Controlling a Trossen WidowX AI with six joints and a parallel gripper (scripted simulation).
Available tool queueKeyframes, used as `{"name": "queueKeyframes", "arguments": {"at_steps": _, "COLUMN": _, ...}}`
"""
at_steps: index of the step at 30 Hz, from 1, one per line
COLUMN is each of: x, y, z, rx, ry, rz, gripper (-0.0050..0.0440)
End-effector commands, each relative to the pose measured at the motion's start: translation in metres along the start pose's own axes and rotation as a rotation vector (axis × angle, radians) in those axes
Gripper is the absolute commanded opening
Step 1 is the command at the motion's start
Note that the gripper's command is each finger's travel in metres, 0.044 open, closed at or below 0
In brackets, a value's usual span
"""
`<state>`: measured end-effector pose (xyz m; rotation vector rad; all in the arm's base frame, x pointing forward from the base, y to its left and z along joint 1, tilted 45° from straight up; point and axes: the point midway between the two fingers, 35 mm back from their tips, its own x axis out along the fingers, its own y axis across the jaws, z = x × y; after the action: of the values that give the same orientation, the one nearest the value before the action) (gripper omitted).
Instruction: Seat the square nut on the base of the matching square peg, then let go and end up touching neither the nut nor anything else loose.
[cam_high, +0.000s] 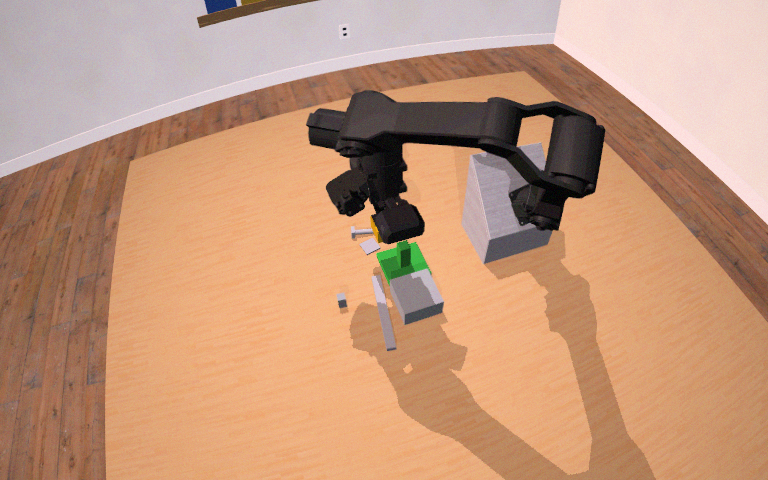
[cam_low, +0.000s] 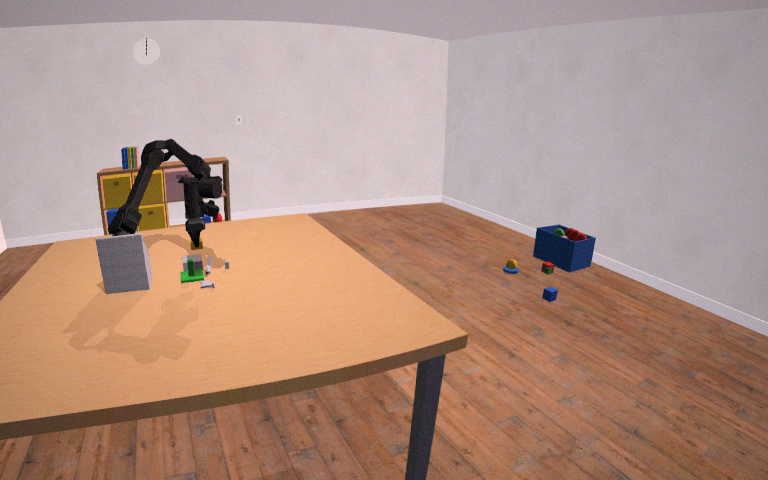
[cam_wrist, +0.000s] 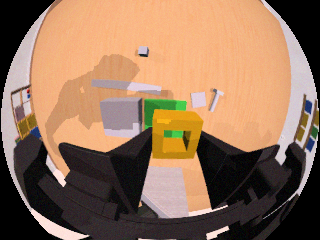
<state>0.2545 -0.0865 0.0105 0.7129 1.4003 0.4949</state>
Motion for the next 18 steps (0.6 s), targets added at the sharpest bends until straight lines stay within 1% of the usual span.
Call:
{"name": "queueKeyframes", "arguments": {"at_steps": 1, "x": 0.003, "y": 0.002, "z": -0.013, "rx": -0.003, "ry": 0.001, "rz": -0.002, "gripper": 0.0}}
{"name": "queueKeyframes", "arguments": {"at_steps": 7, "x": 0.009, "y": 0.005, "z": -0.029, "rx": -0.008, "ry": 0.0, "rz": -0.001, "gripper": 0.0}}
{"name": "queueKeyframes", "arguments": {"at_steps": 12, "x": 0.01, "y": 0.005, "z": -0.03, "rx": -0.008, "ry": 0.0, "rz": -0.001, "gripper": 0.0}}
{"name": "queueKeyframes", "arguments": {"at_steps": 18, "x": 0.019, "y": 0.005, "z": -0.029, "rx": -0.008, "ry": 0.0, "rz": -0.001, "gripper": 0.0}}
